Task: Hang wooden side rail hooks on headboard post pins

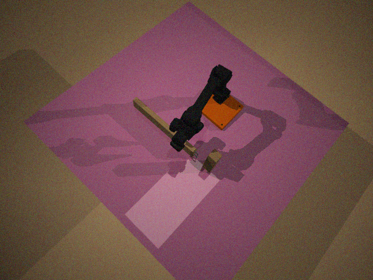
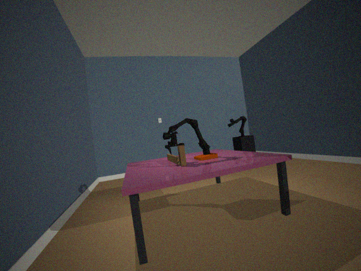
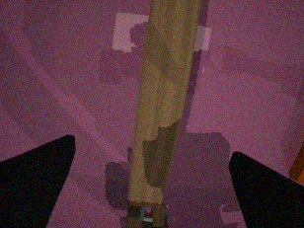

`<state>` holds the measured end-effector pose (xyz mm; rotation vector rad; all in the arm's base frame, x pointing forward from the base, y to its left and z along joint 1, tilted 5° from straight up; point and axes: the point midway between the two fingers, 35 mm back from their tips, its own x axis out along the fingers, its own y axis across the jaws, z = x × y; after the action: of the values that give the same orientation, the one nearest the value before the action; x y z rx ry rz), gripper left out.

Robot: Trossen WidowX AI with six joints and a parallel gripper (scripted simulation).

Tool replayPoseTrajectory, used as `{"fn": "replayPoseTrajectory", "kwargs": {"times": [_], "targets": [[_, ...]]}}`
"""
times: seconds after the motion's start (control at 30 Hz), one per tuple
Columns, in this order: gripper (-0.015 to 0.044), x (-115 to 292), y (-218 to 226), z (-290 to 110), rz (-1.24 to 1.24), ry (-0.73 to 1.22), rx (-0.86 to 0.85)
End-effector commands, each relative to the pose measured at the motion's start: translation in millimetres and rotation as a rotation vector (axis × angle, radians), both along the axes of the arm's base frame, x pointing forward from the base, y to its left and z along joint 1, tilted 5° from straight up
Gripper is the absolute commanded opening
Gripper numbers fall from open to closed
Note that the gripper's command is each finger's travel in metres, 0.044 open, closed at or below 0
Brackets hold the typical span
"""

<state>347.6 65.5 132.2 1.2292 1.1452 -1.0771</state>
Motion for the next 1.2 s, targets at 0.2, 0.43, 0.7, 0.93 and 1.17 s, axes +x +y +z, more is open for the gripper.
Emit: {"fn": "replayPoseTrajectory", "kwargs": {"times": [0.2,0.43,0.7,0.93,1.17], "targets": [[0.0440,2,0,-16,-0.004,0.007,-0.004],[0.0440,4,0,-28,-0.004,0.007,-0.004],[0.0440,6,0,-40,-0.004,0.007,-0.004],[0.0440,7,0,-52,-0.004,0.007,-0.004],[0.0440,7,0,-63,-0.004,0.007,-0.004]]}}
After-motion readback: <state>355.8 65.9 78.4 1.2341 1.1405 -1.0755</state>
